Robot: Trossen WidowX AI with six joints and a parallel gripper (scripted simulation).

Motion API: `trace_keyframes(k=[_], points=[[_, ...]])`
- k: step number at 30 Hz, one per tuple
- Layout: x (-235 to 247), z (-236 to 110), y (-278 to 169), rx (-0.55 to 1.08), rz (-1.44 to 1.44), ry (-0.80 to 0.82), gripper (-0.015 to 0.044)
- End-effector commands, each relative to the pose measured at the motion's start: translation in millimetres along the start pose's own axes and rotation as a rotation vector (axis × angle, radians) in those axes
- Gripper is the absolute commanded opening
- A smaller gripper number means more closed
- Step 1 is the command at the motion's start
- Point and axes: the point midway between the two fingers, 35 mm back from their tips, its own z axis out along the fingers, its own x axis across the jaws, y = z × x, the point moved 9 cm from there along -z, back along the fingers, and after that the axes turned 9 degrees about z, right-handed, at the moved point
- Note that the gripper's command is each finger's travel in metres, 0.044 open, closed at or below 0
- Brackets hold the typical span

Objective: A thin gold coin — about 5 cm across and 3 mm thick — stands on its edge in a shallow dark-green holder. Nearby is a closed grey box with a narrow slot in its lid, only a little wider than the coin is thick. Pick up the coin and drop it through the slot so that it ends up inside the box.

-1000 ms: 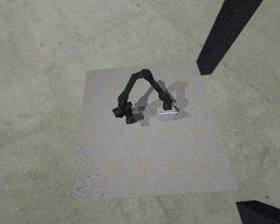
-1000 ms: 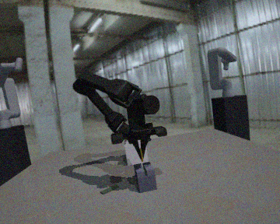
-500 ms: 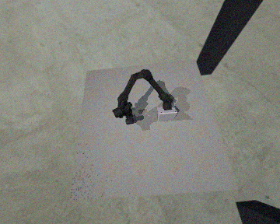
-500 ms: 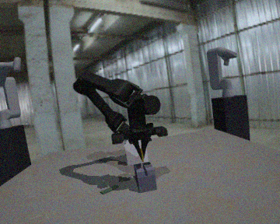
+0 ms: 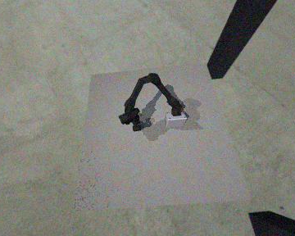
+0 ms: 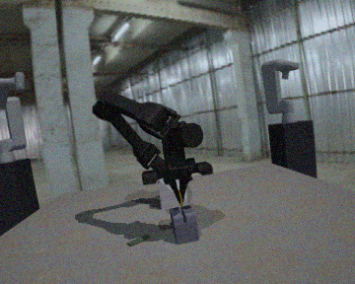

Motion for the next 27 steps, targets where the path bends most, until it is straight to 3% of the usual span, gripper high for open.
trace_keyframes(k=[1, 27], points=[[-0.4, 2.6, -1.5, 0.002, -0.008, -0.005, 0.0000], [-0.4, 13.3, -0.9, 0.001, -0.007, -0.005, 0.0000]])
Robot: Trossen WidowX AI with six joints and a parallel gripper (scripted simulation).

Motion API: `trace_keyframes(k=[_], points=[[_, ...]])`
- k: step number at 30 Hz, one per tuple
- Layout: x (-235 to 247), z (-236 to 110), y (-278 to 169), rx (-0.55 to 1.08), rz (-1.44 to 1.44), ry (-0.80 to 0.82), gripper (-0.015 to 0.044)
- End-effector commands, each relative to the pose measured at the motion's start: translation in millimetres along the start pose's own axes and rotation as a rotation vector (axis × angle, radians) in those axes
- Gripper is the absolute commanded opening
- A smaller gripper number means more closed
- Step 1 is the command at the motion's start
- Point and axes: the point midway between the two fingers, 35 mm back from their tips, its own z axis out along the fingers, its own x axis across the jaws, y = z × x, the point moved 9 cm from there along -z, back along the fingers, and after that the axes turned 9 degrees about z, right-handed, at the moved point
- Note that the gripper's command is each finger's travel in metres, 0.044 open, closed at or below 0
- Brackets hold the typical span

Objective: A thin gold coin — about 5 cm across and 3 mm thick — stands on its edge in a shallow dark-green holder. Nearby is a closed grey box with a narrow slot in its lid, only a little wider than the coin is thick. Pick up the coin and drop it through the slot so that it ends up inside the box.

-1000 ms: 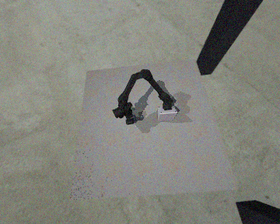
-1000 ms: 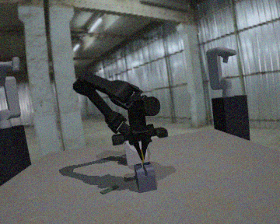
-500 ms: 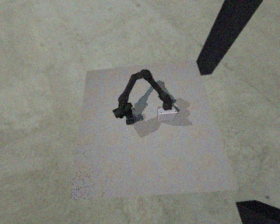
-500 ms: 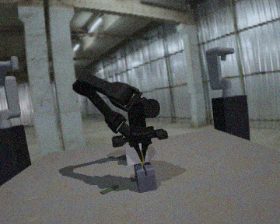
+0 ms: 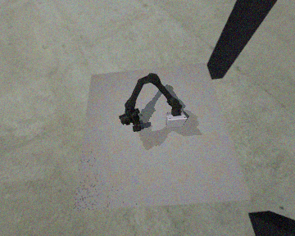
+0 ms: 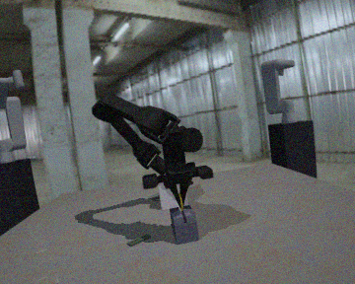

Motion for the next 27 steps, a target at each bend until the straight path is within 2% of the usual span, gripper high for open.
trace_keyframes(k=[1, 2, 8, 17, 25, 27], points=[[0.1, 2.9, -1.6, 0.001, -0.009, -0.006, 0.0000], [0.1, 3.3, -1.7, 0.001, -0.009, -0.006, 0.0000], [0.0, 0.8, -0.1, 0.000, 0.000, 0.000, 0.0158], [0.0, 0.8, -0.1, 0.000, 0.000, 0.000, 0.0161], [0.2, -19.3, -0.3, 0.000, -0.002, 0.000, 0.0371], [0.5, -38.2, -1.6, 0.003, -0.007, -0.004, 0.0423]])
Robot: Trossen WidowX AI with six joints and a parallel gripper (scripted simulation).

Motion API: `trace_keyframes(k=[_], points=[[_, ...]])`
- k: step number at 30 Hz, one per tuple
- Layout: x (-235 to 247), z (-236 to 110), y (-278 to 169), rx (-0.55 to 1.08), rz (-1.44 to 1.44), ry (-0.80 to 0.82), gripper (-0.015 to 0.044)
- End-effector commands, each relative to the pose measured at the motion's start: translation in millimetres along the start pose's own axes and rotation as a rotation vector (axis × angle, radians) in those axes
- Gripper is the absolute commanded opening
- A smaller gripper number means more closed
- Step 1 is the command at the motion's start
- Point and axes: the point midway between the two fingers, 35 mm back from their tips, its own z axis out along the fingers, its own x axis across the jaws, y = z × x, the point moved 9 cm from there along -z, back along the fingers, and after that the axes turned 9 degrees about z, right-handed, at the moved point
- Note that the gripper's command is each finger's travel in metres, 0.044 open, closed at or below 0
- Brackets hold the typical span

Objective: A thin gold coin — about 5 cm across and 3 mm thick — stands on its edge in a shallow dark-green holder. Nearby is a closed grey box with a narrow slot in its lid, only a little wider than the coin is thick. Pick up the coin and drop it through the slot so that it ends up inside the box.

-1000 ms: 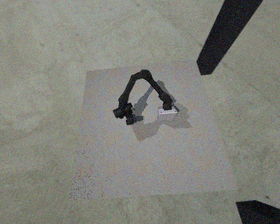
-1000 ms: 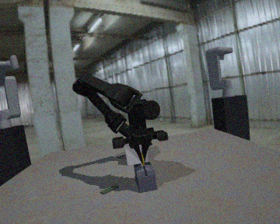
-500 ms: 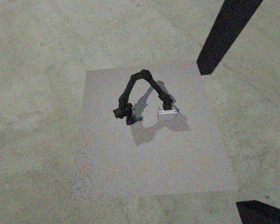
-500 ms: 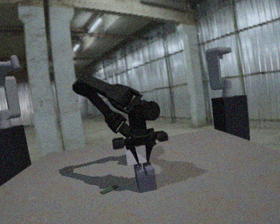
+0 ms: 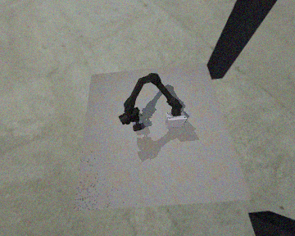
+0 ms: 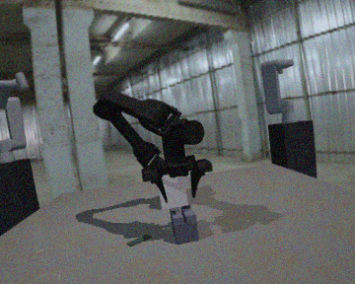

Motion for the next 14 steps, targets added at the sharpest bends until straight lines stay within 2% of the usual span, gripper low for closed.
trace_keyframes(k=[1, 3, 14], points=[[-0.9, -31.4, -1.0, -0.006, 0.005, 0.004, 0.0440], [-1.2, -41.0, -2.5, -0.005, 0.002, 0.001, 0.0440], [-1.2, -41.0, -2.5, -0.005, 0.002, 0.001, 0.0440]])
